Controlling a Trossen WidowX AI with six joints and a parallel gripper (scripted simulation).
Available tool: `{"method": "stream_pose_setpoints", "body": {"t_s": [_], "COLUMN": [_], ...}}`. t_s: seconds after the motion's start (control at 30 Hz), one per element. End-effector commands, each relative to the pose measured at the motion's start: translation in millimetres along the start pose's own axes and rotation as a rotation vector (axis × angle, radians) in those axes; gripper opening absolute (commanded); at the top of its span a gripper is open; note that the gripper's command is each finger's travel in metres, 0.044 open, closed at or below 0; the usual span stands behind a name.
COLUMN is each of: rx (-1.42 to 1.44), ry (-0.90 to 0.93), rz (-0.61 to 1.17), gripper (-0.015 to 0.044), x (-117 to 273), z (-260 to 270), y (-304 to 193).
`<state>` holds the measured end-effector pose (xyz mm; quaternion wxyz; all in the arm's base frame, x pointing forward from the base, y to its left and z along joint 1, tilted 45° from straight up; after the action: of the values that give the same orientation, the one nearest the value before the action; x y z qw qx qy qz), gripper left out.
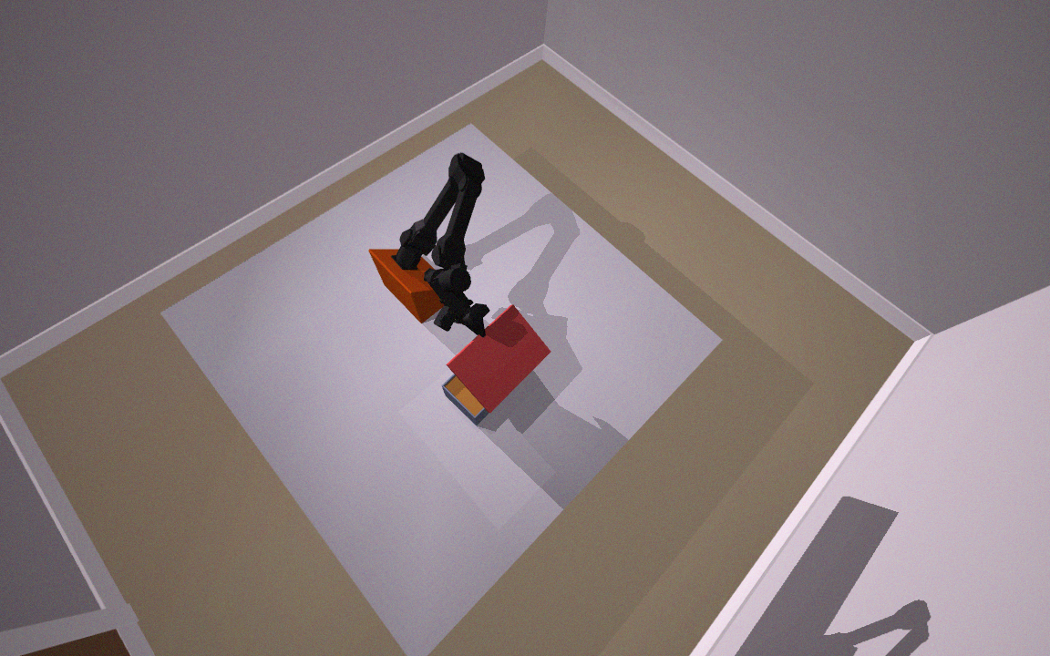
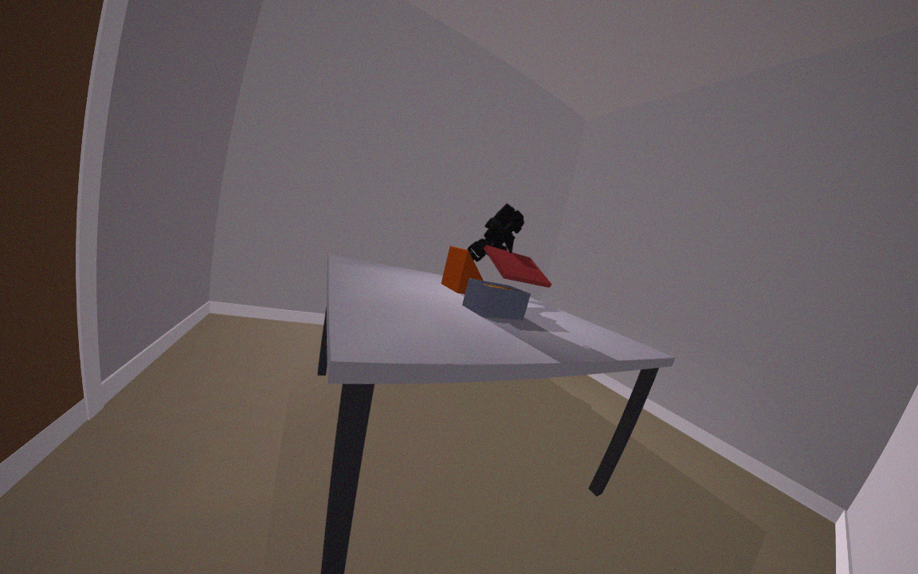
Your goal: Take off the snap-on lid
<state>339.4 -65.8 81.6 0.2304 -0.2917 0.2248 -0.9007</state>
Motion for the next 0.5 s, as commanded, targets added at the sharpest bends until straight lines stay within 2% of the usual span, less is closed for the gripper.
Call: {"method": "stream_pose_setpoints", "body": {"t_s": [0.0,0.47], "rx": [-0.004,-0.006], "ry": [0.002,0.002], "rz": [-0.006,-0.005], "gripper": [0.0000,0.0000], "x": [2,3], "z": [1,7], "y": [-7,-35]}}
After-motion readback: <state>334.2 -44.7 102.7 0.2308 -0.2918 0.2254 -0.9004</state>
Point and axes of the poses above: the point midway between the two fingers, 35 mm back from their tips, its own x axis back along the fingers, its own z axis across the jaws, y = z × x, the point moved 2 cm from there along x, back along the fingers, and after that the axes turned 14 degrees about x, right-handed, at the moved point
